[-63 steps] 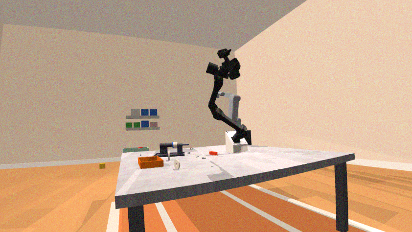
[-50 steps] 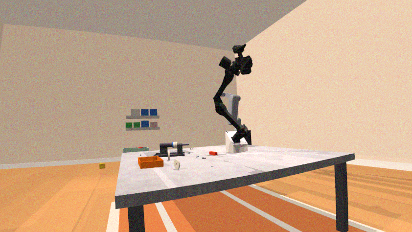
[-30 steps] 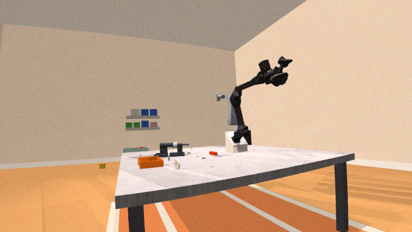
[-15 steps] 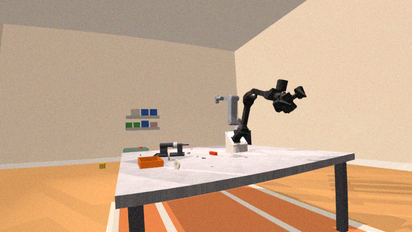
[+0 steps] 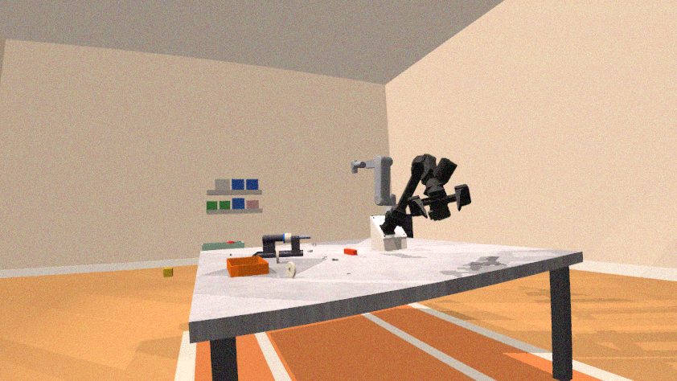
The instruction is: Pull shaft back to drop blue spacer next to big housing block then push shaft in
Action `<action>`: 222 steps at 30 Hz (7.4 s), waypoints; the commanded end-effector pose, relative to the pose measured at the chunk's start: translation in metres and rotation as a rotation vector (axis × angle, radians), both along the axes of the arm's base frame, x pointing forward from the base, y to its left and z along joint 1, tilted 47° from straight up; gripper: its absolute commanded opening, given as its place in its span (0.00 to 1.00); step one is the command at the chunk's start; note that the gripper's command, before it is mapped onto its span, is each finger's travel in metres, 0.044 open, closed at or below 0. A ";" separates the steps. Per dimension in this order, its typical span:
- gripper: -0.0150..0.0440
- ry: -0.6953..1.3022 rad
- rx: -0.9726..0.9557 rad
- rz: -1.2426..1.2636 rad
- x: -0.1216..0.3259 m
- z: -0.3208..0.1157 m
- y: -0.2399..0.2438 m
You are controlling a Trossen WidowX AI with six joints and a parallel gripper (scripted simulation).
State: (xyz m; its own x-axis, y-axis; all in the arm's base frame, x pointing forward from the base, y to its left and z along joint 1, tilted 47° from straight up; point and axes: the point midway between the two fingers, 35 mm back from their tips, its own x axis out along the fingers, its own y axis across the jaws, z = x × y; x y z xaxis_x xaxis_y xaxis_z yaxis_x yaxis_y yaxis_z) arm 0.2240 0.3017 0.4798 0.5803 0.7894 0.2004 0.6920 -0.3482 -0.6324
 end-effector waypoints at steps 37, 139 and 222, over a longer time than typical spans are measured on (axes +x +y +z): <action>1.00 0.721 -0.467 -0.487 0.208 -0.452 -0.329; 1.00 1.005 -0.245 -0.574 0.121 -0.598 -0.418; 0.47 1.007 -0.242 -0.569 0.132 -0.611 -0.412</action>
State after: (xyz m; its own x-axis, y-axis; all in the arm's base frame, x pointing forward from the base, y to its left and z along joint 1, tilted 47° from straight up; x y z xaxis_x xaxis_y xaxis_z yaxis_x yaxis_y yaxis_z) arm 0.3563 -0.1105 -0.1308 0.6714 0.3211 -0.6679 -0.3740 -0.6312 -0.6795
